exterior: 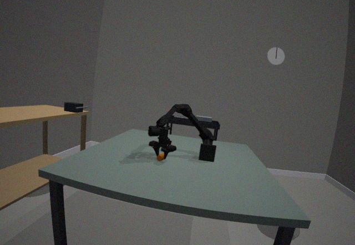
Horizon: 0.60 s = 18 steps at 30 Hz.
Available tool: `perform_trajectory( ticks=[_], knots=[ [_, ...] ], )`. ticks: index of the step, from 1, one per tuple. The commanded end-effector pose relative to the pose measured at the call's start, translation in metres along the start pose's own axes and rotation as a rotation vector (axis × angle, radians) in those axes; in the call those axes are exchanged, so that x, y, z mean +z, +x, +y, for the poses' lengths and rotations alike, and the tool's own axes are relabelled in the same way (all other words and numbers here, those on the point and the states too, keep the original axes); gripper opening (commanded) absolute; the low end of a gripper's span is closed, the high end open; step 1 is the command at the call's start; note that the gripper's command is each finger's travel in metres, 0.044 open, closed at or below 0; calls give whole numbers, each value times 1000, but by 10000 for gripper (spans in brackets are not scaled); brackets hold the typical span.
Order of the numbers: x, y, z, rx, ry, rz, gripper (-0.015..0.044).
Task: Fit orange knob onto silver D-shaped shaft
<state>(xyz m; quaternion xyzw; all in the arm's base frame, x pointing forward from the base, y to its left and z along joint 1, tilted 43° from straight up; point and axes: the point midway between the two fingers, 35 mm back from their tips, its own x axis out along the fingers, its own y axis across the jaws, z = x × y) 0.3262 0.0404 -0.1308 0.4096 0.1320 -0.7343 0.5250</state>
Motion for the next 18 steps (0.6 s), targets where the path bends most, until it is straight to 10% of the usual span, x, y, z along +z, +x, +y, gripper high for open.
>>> perform_trajectory(
  ticks=[1,5,12,18],
  knots=[
    [0,0,0,1,1,1,260],
    [0,0,0,1,1,1,260],
    [0,0,0,1,1,1,440],
    [0,0,0,1,1,1,440]
  ],
)
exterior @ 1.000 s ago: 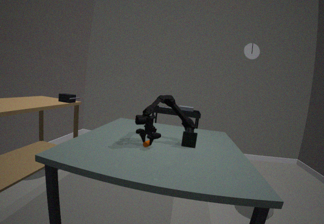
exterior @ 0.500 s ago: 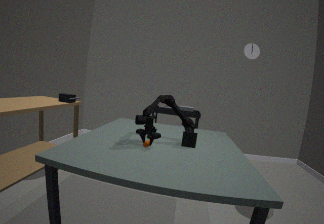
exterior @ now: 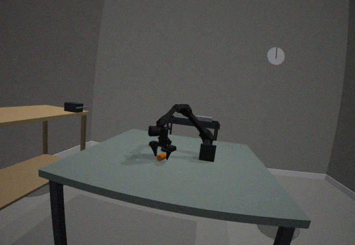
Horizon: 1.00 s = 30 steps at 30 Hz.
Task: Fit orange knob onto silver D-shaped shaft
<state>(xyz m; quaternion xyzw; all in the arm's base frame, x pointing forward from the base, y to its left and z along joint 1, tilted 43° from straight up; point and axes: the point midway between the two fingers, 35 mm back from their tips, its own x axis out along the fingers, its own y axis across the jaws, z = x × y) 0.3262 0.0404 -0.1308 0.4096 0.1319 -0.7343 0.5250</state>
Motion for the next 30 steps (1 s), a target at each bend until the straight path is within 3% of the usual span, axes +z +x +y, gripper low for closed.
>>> perform_trajectory(
  ticks=[1,7,19,30],
  knots=[
    [0,0,0,0,1,1,440],
    [0,-60,-1,-1,-1,2,440],
    [-1,-60,-1,-1,-17,2,440],
    [-6,-63,-2,3,-1033,6,440]
  ],
)
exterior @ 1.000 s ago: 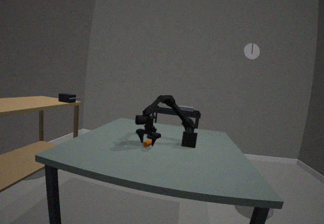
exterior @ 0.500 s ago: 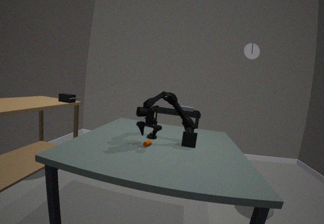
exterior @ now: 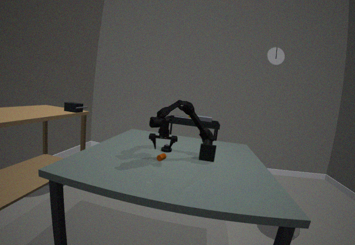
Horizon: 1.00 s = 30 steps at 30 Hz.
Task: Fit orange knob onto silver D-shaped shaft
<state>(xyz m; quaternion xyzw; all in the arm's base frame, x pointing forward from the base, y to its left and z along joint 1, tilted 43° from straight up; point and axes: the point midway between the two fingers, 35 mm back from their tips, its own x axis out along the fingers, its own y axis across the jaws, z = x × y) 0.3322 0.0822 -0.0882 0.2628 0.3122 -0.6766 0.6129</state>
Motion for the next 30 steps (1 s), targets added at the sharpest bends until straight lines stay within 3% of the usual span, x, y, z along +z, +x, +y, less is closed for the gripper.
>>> perform_trajectory(
  ticks=[1,6,30],
  knots=[
    [-4,-3,2,3,-620,9,440],
    [-6,-4,2,3,-1114,6,440],
    [-11,-8,6,6,-2376,-1,440]
  ],
)
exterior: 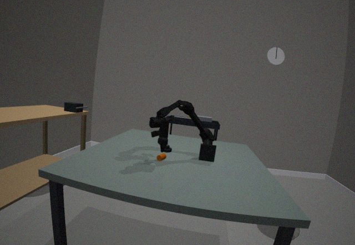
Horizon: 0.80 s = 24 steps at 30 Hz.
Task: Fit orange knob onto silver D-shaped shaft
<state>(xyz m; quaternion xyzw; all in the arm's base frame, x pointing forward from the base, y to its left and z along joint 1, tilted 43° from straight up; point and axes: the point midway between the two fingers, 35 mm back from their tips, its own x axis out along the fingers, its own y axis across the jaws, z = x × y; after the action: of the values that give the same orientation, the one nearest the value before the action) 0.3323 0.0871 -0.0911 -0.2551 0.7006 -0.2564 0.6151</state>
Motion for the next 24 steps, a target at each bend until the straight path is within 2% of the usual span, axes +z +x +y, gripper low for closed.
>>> perform_trajectory(
  ticks=[1,6,24],
  knots=[
    [6,-6,5,11,-844,-11,440],
    [6,-7,5,9,-1051,-12,440],
    [6,-7,6,10,-1051,-12,440]
  ],
)
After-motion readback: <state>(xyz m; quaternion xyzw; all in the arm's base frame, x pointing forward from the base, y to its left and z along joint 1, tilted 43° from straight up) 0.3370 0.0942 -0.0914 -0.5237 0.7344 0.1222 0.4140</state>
